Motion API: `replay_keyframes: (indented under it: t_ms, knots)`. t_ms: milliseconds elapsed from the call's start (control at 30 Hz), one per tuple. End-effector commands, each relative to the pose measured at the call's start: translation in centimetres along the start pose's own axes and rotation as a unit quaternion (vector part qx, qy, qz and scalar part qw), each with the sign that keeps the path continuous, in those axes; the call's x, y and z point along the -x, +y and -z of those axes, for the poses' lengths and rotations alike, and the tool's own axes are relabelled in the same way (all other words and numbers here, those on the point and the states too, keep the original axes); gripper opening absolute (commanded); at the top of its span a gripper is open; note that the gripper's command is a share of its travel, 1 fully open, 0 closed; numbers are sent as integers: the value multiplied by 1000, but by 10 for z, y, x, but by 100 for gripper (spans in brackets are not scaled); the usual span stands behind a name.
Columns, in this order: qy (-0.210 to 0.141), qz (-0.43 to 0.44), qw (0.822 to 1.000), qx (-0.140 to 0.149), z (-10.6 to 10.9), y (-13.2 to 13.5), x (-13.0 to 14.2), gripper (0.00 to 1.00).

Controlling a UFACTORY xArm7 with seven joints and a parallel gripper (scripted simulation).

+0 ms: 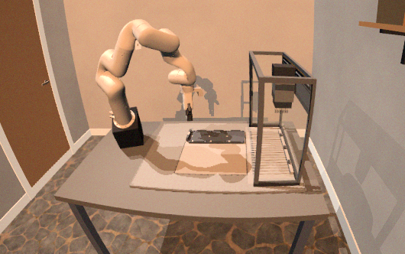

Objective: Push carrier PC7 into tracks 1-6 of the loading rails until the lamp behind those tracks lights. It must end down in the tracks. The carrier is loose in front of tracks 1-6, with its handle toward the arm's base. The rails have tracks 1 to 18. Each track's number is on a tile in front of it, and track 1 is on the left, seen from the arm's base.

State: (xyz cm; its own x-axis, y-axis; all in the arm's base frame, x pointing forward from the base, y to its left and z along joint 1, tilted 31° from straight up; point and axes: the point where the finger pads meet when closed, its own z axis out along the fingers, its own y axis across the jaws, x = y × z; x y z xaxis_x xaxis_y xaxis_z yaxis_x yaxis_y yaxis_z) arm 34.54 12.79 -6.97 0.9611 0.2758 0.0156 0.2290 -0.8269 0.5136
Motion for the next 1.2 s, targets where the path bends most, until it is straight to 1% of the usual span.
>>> replay_keyframes:
  t_ms: [0, 67, 133, 200, 267, 733, 1167]
  knots:
    - [13, -71, 997, 1, 2, 6, 18, 82]
    - [13, -104, 994, 0, 1, 9, 28, 82]
    - [13, -104, 994, 0, 1, 9, 28, 82]
    - [13, -137, 990, 0, 1, 12, 38, 82]
    - [13, -139, 990, 0, 1, 13, 43, 82]
    - [13, -139, 990, 0, 1, 13, 43, 82]
    - [13, -139, 990, 0, -21, 14, 43, 82]
